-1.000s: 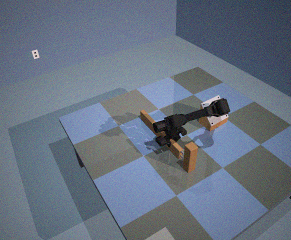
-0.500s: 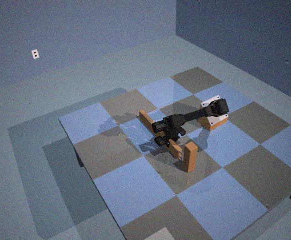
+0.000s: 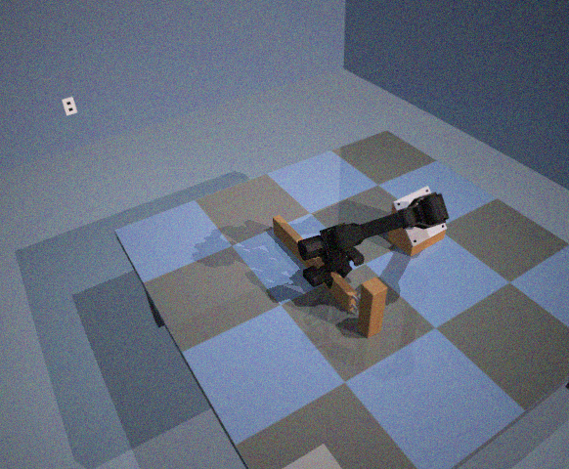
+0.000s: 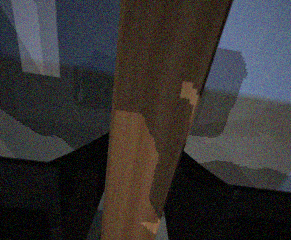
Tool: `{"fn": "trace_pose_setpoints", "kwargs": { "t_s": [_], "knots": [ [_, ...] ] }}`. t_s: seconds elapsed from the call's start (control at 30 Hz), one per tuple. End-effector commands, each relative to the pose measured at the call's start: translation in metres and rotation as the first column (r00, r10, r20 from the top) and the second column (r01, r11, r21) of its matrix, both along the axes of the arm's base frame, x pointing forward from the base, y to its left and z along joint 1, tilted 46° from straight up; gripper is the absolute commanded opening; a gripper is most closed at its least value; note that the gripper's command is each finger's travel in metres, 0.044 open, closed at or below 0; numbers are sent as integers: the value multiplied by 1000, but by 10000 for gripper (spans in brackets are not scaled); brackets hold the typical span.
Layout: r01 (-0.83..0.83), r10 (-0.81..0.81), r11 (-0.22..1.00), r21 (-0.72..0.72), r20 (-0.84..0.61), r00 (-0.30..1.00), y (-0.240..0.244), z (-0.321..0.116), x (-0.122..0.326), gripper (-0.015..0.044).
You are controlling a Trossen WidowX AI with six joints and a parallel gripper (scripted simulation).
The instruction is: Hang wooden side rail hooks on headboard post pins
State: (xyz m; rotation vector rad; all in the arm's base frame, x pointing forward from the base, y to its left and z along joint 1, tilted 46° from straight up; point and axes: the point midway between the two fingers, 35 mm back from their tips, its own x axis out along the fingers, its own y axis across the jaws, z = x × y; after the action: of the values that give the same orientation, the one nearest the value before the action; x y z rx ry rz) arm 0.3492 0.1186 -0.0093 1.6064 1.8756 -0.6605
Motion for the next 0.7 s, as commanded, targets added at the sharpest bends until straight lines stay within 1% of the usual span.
{"fn": "trace_pose_setpoints", "kwargs": {
  "t_s": [0.0, 0.67],
  "knots": [
    [-10, 10, 1000, 3, 18, 1000, -1, 1, 1, 0],
    [-10, 10, 1000, 3, 18, 1000, -3, 3, 1, 0]
  ]
}}
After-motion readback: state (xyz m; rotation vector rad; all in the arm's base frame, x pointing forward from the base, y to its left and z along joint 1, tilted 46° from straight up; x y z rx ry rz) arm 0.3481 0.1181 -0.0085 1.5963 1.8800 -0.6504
